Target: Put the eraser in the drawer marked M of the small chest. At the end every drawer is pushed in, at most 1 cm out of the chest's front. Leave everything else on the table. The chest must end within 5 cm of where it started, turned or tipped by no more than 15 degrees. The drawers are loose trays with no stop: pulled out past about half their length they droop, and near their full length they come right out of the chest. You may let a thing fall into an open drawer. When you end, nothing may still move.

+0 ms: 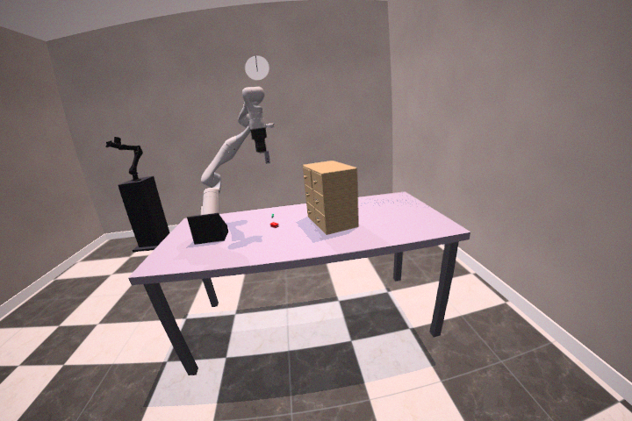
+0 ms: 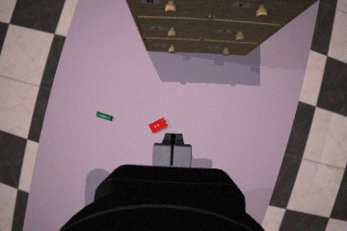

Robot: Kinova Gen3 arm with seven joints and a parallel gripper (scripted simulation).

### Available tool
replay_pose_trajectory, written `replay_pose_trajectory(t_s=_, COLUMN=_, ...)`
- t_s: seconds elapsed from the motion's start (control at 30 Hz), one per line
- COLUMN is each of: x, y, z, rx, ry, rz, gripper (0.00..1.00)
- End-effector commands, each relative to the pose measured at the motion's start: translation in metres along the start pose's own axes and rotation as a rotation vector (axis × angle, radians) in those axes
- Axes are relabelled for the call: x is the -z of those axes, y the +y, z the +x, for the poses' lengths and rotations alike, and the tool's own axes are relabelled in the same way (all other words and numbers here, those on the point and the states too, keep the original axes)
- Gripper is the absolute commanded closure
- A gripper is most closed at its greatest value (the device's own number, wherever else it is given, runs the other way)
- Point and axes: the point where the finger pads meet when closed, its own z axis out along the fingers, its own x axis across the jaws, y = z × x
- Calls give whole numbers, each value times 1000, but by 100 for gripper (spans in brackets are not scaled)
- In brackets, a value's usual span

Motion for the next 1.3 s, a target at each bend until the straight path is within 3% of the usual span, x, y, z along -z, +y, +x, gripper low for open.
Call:
replay_pose_trajectory(t_s=0.0, x=0, y=1, z=-1, rx=-4, ry=-3, rz=-10, gripper=100)
replay_pose_trajectory(t_s=0.87, x=0, y=1, z=-1, rx=-4, ry=-3, rz=-10, gripper=100)
replay_pose_trajectory(t_s=0.9, x=0, y=1, z=-1, rx=-4, ry=-3, rz=-10, gripper=0)
replay_pose_trajectory(t_s=1.27, x=0, y=1, z=-1, rx=-4, ry=-3, rz=-10, gripper=0)
